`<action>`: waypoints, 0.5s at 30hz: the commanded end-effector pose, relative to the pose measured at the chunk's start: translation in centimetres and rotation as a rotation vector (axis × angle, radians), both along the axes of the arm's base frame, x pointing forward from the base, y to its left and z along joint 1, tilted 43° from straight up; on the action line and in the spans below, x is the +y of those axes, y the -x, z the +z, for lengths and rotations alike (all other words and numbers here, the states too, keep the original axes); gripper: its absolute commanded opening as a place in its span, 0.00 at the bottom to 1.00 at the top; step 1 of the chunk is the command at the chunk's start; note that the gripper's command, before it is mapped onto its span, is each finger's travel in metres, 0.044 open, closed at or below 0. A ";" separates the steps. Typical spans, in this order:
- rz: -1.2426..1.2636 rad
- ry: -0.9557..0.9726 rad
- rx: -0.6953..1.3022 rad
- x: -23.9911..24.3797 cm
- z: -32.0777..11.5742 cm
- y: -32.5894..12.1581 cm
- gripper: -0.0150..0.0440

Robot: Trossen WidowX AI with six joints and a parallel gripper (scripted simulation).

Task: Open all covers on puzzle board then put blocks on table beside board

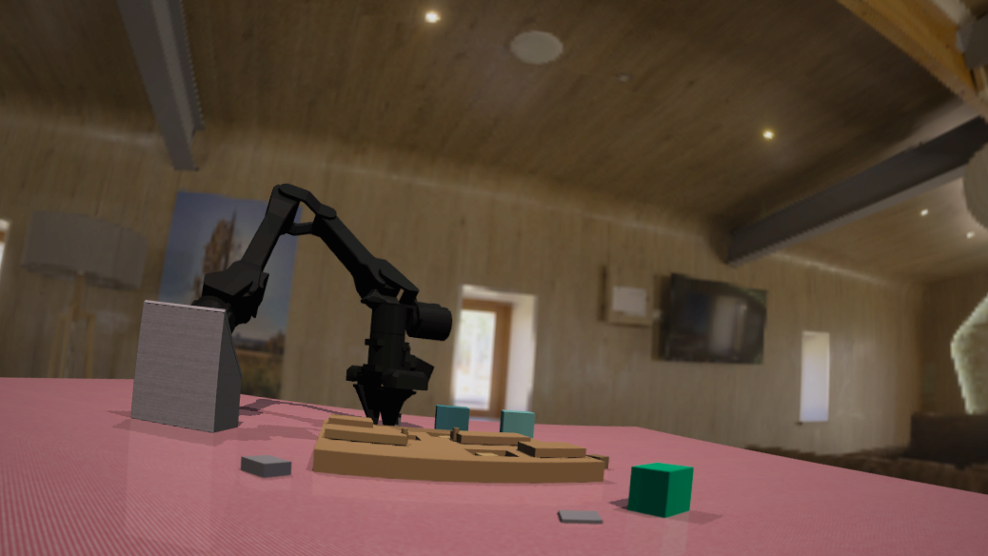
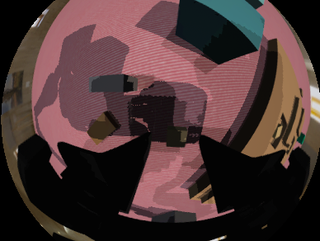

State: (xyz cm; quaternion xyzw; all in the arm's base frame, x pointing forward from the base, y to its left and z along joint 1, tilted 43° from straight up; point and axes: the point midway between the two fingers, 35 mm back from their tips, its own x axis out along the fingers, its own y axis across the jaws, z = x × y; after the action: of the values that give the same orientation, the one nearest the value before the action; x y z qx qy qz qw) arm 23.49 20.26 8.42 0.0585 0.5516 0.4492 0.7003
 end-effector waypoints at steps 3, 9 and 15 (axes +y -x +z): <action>0.001 0.000 -0.001 0.0 0.0 0.0 0.92; 0.001 0.005 0.000 -1.0 0.9 -0.2 1.00; 0.000 0.009 0.001 -2.4 2.3 -0.3 1.00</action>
State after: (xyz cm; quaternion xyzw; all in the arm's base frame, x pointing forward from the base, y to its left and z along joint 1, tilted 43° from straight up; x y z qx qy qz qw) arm 23.79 18.33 10.09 0.0567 0.5552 0.4447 0.7006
